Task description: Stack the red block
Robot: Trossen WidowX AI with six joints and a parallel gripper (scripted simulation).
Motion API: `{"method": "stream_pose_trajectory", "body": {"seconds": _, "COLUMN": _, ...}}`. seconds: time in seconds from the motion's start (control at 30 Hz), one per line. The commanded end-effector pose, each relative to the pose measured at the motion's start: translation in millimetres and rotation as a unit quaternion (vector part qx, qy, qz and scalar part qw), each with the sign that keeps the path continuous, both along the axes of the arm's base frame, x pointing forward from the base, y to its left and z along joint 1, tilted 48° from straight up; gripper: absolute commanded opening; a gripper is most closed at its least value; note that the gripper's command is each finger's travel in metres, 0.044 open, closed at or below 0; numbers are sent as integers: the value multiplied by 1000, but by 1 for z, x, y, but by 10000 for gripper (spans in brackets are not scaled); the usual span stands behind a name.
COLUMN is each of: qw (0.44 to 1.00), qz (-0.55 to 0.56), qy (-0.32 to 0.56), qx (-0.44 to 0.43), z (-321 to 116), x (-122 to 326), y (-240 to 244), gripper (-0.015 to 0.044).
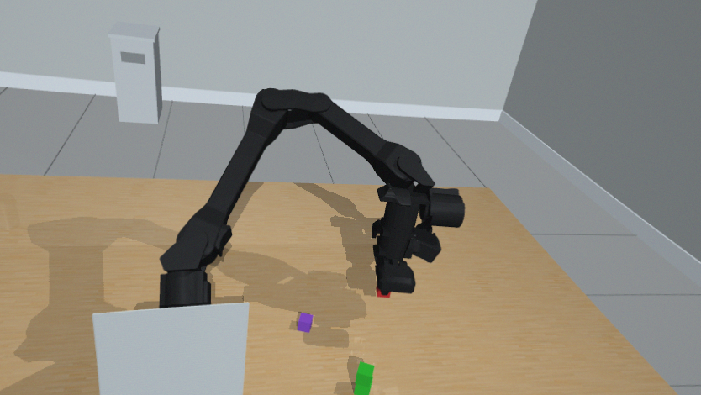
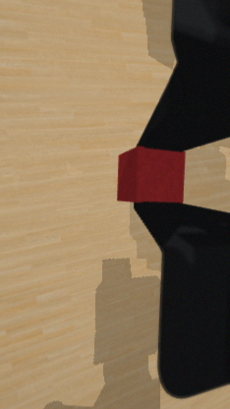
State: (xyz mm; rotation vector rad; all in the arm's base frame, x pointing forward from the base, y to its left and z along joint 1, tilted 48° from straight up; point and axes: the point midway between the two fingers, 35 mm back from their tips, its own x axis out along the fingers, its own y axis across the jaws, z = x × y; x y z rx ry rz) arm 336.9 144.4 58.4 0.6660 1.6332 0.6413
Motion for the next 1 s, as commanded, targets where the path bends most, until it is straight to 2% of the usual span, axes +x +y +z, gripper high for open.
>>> {"method": "stream_pose_trajectory", "body": {"seconds": 0.0, "qw": 1000, "qz": 2, "qy": -5, "qx": -1, "z": 12, "x": 4, "y": -12, "gripper": 0}}
{"method": "stream_pose_trajectory", "body": {"seconds": 0.27, "qw": 1000, "qz": 2, "qy": -5, "qx": -1, "z": 37, "x": 8, "y": -39, "gripper": 0}}
{"method": "stream_pose_trajectory", "body": {"seconds": 0.53, "qw": 1000, "qz": 2, "qy": -5, "qx": -2, "z": 37, "x": 9, "y": -43, "gripper": 0}}
{"method": "stream_pose_trajectory", "body": {"seconds": 0.97, "qw": 1000, "qz": 1, "qy": -11, "qx": -16, "z": -34, "x": -8, "y": -119, "gripper": 0}}
